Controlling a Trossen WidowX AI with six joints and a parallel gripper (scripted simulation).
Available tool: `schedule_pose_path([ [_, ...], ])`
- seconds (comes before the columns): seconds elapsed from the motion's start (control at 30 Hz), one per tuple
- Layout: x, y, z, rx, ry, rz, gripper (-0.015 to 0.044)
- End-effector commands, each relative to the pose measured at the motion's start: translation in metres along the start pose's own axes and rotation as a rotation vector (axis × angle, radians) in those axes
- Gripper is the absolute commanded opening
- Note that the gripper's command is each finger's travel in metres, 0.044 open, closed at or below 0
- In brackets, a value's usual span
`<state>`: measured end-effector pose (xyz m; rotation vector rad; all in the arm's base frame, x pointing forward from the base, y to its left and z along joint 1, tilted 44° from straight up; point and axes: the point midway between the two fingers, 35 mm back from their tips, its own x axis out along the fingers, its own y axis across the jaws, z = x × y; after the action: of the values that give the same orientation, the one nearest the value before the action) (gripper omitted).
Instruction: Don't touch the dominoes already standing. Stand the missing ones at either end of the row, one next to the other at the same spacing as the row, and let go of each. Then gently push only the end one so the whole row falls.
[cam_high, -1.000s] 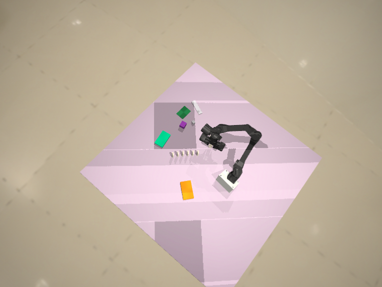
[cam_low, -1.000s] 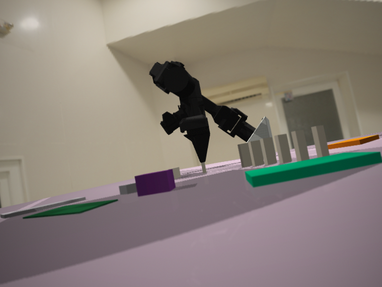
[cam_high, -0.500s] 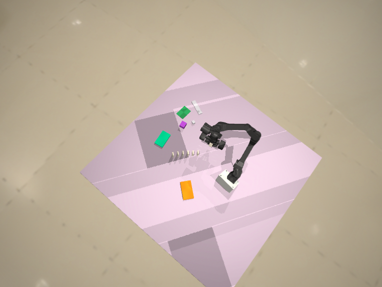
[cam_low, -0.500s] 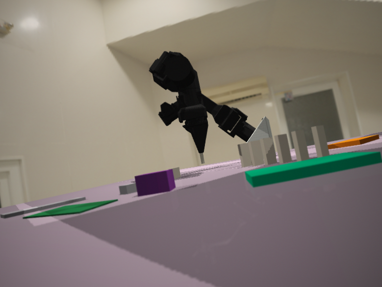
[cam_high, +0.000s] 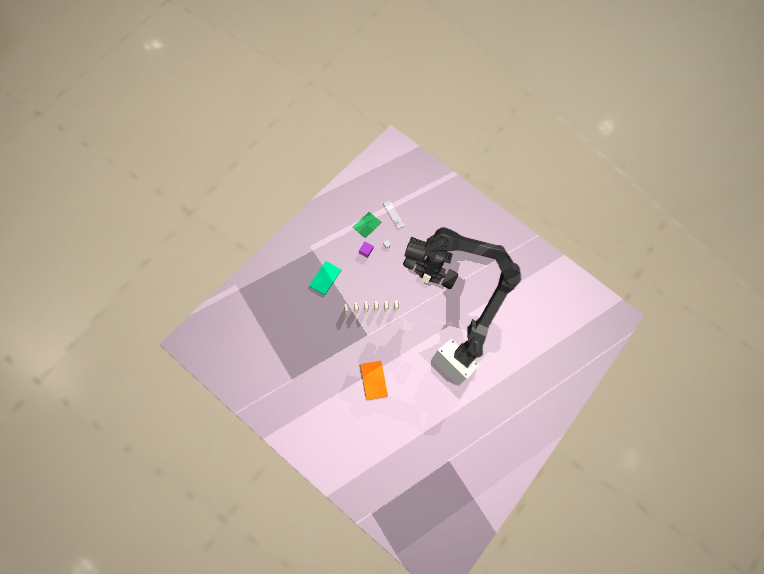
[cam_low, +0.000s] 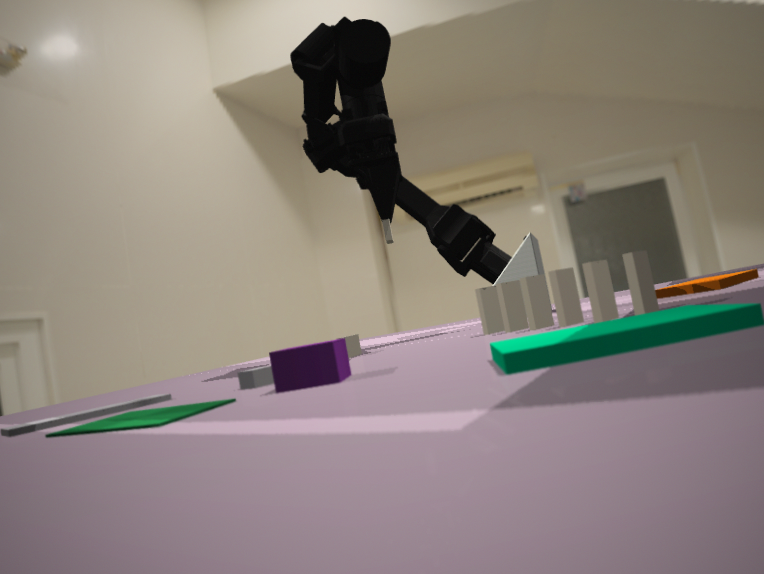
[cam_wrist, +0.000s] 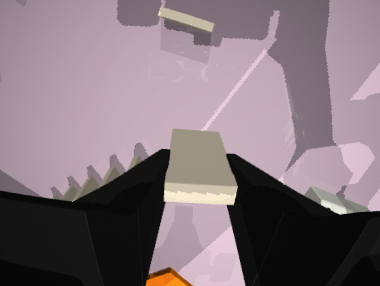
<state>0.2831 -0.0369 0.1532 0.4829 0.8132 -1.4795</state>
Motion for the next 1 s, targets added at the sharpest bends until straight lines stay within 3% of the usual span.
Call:
schedule_pose_path([
  [0.0, -0.004, 0.001, -0.006, -0.141, 0.004, -0.011, 0.0107],
  [0.5, -0.004, 0.022, -0.065, -1.691, 0.011, -0.004, 0.0107],
  [0.77, -0.004, 0.025, -0.079, -2.082, 0.012, -0.004, 0.0107],
  [0.97, -0.004, 0.025, -0.079, -2.091, 0.012, -0.004, 0.0107],
])
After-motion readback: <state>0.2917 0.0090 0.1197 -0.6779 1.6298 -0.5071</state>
